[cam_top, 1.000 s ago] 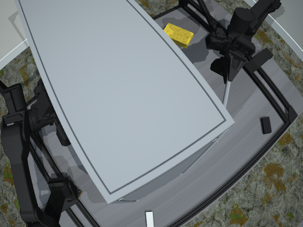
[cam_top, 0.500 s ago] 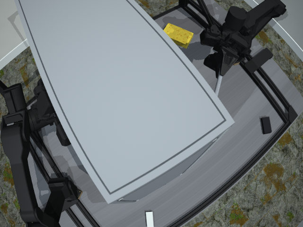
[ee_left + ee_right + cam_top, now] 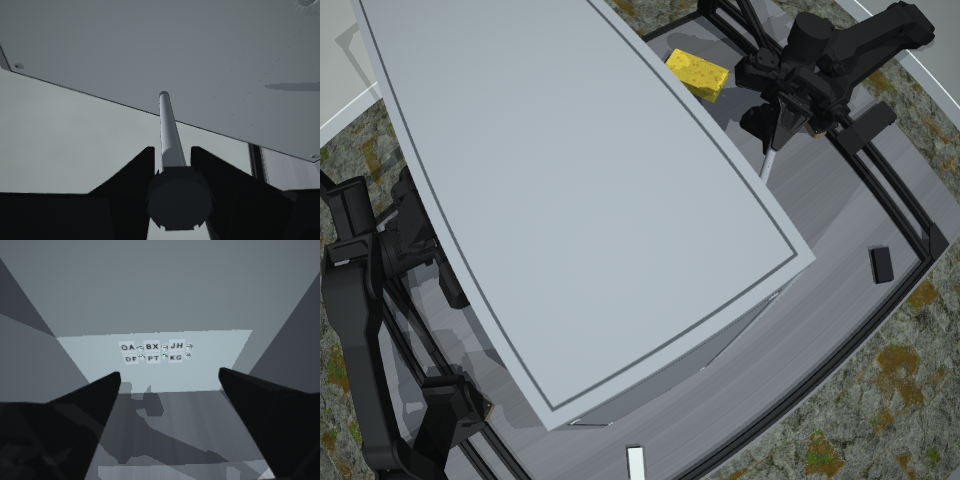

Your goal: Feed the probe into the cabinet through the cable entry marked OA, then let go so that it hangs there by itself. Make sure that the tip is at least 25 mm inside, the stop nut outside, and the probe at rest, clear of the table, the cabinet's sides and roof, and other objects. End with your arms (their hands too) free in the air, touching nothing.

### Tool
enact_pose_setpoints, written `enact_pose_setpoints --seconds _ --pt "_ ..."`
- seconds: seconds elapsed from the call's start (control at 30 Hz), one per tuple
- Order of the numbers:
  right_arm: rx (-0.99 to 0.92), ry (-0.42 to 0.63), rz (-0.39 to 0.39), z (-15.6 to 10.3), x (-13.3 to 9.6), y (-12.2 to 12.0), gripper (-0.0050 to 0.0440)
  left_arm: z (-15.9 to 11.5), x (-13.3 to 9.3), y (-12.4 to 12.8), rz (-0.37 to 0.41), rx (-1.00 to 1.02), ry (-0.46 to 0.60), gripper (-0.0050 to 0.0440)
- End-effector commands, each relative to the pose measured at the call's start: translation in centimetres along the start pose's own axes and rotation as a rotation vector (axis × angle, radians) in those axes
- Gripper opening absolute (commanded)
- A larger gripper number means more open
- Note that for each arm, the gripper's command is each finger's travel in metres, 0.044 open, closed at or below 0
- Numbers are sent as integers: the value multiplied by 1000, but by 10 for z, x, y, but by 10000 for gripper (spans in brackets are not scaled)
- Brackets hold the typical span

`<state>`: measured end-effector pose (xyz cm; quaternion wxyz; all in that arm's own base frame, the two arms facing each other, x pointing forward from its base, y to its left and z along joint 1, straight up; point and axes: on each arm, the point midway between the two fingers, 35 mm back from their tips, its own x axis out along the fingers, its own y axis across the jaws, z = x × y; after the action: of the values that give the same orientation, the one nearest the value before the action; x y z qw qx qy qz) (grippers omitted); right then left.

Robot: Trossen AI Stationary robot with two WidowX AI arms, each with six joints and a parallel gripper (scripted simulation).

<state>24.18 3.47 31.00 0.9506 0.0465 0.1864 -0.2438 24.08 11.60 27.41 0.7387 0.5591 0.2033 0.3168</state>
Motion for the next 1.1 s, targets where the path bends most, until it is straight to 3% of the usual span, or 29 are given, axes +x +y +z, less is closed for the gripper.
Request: enact_pose_setpoints --seconds 0.0,0.37,0.8,1.07 --pt "3 -3 -2 1 0 -1 440 2 -7 -8 -1 -16 -11 0" --pt "3 -3 -2 1 0 -1 440 11 -24 -25 -22 -16 -54 0" --pt "3 -3 -2 1 0 -1 440 42 -53 -50 -90 52 -209 0" --pt "3 -3 -2 1 0 -1 440 63 -68 -44 -83 7 -321 0"
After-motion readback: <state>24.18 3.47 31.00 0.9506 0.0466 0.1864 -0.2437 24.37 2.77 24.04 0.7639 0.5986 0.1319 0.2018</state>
